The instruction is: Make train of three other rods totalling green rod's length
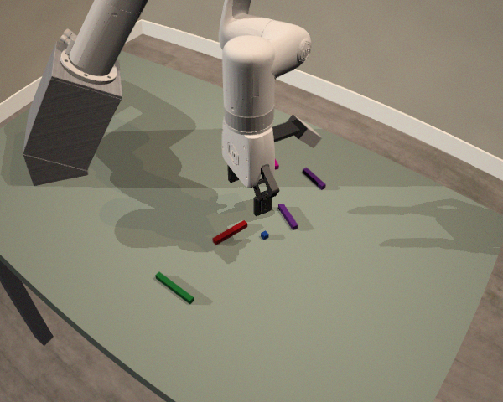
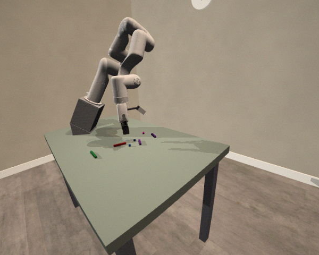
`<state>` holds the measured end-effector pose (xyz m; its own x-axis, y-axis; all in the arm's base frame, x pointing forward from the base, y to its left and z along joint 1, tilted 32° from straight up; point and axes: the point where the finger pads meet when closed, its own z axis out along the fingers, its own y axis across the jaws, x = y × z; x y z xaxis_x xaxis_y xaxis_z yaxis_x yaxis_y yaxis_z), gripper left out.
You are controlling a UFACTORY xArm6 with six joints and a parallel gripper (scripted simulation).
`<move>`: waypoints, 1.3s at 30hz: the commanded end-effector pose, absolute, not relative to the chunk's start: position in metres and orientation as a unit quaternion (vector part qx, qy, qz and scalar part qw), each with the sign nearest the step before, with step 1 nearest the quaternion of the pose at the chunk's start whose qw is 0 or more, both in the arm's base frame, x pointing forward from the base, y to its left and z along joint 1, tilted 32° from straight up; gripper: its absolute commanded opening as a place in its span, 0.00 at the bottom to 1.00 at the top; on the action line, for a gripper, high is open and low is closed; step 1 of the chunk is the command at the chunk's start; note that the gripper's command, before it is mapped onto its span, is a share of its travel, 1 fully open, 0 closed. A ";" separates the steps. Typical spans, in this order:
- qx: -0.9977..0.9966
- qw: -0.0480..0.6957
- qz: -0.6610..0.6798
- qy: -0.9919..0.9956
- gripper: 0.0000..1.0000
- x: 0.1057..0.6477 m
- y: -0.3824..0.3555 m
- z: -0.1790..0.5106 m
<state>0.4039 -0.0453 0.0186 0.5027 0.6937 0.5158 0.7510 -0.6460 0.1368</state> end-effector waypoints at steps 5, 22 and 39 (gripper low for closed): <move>-0.913 0.092 -0.252 -0.308 1.00 0.409 -0.021 0.034; -0.935 0.116 -0.246 -0.226 0.24 0.411 -0.003 0.044; -0.935 0.116 -0.246 -0.226 0.24 0.411 -0.003 0.044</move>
<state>0.4101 -0.0026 0.0429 0.7774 0.3663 0.5114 0.4801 -0.8708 -0.1061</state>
